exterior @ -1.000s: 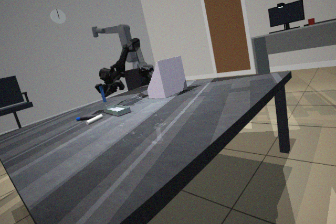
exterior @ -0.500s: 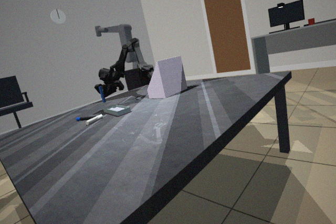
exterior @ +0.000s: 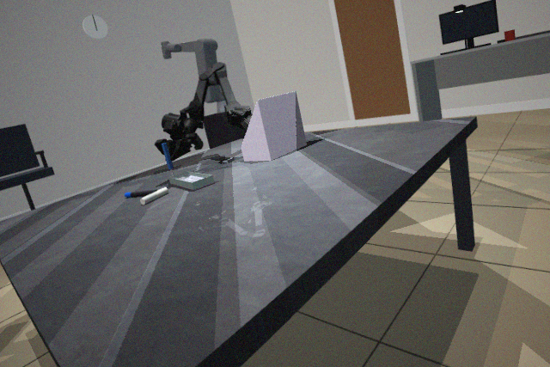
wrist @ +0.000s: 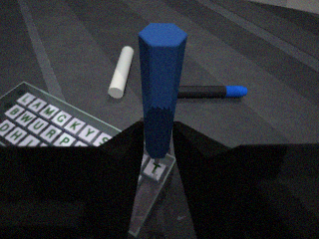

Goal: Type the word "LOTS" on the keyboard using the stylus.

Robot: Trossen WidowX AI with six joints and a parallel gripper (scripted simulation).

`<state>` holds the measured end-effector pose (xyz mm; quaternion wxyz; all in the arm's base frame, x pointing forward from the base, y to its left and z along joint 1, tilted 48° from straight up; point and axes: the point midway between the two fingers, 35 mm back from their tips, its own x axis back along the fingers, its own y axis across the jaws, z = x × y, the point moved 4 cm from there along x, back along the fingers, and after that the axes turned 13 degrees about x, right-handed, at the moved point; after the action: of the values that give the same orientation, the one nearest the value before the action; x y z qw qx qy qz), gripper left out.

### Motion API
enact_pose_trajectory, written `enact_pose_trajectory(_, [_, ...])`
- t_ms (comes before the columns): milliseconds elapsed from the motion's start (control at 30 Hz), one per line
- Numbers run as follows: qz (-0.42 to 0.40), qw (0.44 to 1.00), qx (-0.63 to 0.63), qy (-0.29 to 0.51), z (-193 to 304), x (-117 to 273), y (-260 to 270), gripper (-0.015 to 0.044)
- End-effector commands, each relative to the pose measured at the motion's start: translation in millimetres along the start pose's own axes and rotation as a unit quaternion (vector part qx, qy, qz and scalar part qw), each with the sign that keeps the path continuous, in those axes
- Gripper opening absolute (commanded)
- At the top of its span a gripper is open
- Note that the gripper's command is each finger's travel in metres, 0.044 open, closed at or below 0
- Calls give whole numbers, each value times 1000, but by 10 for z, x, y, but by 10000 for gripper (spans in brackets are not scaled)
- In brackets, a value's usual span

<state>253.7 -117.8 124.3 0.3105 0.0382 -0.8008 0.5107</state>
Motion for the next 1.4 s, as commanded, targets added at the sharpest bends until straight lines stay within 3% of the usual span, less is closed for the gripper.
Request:
enact_pose_trajectory(0, [-3, 1000, 1, -1, 22, -20, 17, 81])
enact_pose_trajectory(1367, [-3, 1000, 2, -1, 112, -74, 39, 81])
